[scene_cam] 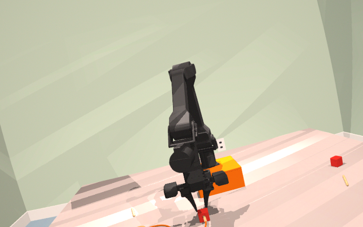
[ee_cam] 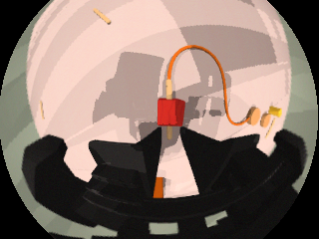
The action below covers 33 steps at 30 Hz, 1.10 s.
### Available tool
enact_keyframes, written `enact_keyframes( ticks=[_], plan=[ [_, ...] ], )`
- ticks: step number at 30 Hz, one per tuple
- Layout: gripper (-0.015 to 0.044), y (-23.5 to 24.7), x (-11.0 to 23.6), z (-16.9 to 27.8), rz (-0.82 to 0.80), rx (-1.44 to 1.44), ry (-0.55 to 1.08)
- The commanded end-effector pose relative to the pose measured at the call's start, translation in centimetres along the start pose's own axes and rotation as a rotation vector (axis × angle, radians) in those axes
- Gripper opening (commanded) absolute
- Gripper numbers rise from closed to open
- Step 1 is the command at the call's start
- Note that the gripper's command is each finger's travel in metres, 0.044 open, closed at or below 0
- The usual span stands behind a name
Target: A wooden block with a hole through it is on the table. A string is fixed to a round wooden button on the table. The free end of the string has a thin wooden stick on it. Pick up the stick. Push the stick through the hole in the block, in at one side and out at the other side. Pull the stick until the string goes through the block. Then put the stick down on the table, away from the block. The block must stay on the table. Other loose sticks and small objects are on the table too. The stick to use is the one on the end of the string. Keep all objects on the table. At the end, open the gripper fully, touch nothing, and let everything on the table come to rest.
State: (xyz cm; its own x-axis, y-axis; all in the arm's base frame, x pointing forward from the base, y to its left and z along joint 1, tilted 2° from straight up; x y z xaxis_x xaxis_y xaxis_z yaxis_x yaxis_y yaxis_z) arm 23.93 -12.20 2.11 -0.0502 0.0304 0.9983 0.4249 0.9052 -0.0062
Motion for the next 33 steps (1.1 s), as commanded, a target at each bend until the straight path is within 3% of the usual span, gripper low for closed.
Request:
enact_keyframes(
  ticks=[1,9,14,33],
  plan=[
    [0.0123,0.06,-0.88,0.29,-0.005,0.006,0.006],
    [0.0123,0.06,-0.98,0.31,-0.005,0.006,0.006],
    [0.0000,0.01,-0.82,0.23,0.000,0.000,0.005],
    [0.0000,-0.05,-1.06,0.44,-0.007,-0.005,-0.067]
  ],
)
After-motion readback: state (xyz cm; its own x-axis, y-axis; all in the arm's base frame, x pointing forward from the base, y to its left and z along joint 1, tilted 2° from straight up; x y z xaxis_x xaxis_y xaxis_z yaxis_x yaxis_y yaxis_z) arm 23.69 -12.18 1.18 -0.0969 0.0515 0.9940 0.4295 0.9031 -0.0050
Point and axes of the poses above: the point midway between the two fingers, 35 mm back from their tips, its own x axis back along the fingers, its own y axis across the jaws, z = x × y, the point moved 3 cm from there along x, back along the fingers, and after that the axes turned 14 degrees about -x, right-handed, at the moved point
